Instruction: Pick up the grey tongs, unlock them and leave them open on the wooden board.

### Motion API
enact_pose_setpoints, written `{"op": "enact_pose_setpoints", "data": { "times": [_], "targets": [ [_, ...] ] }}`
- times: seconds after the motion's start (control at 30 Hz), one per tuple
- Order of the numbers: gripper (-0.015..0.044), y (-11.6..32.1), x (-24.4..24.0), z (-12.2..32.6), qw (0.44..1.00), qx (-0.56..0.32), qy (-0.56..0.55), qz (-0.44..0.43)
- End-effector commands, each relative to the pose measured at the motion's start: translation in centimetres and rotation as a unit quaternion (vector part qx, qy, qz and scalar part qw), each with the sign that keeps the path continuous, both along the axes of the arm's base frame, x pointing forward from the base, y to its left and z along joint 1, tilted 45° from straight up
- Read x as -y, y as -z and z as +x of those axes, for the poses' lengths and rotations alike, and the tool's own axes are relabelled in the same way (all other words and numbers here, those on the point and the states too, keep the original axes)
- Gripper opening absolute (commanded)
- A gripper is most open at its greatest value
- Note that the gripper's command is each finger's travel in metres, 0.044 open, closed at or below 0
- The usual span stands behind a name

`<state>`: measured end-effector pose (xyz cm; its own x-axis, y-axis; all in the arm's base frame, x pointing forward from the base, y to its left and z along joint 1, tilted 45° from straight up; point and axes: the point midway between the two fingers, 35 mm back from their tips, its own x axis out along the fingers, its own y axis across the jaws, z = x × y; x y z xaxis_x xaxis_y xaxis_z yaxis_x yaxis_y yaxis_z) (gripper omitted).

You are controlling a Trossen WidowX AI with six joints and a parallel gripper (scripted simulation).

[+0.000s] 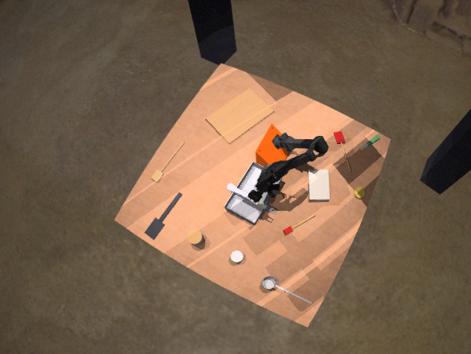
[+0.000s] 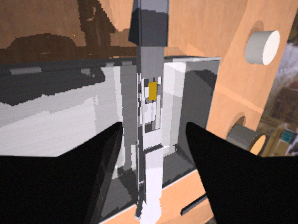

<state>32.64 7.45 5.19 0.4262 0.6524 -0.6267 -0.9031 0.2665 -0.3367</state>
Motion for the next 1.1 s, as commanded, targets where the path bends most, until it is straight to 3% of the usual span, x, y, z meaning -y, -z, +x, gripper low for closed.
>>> {"op": "enact_pose_setpoints", "data": {
  "times": [0.0, 1.07],
  "targets": [
    [0.026, 0.5, -0.4, 0.3, 1.0, -0.003, 0.002, -0.001],
    [0.026, 3.8, -3.9, 2.4, 1.0, -0.001, 0.002, 0.002]
  ]
}}
